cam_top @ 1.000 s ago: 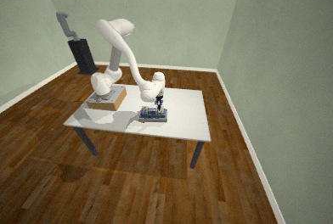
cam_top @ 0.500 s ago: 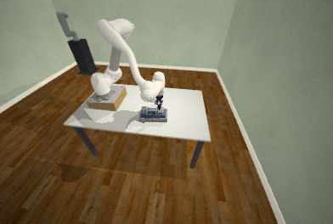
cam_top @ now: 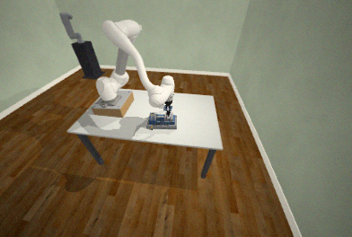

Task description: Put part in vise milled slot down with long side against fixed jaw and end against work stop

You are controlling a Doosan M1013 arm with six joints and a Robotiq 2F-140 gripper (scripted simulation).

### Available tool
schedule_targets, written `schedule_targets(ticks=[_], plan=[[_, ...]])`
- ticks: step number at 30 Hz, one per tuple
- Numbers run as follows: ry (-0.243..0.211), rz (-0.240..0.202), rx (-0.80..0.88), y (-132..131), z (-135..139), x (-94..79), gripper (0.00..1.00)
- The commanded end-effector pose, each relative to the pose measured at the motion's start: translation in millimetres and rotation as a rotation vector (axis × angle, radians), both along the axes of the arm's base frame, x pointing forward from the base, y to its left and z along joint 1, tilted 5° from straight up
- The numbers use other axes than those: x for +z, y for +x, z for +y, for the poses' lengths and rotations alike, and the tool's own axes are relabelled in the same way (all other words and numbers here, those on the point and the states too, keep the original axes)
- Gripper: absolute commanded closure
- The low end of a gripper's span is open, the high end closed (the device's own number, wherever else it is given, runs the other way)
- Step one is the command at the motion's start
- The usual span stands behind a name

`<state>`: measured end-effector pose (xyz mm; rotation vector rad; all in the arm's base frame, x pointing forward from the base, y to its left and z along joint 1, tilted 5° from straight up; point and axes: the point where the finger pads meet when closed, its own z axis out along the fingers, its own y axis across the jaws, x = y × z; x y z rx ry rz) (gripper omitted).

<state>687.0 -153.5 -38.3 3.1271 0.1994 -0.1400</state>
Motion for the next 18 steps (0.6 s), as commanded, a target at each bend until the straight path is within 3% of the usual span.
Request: schedule_targets(ticks=[1,18], plan=[[-0.001,-0.004,-0.006,0.3,2.9,1.8,1.0],[-0.001,-0.004,-0.006,0.0,5.1,1.8,1.0]])
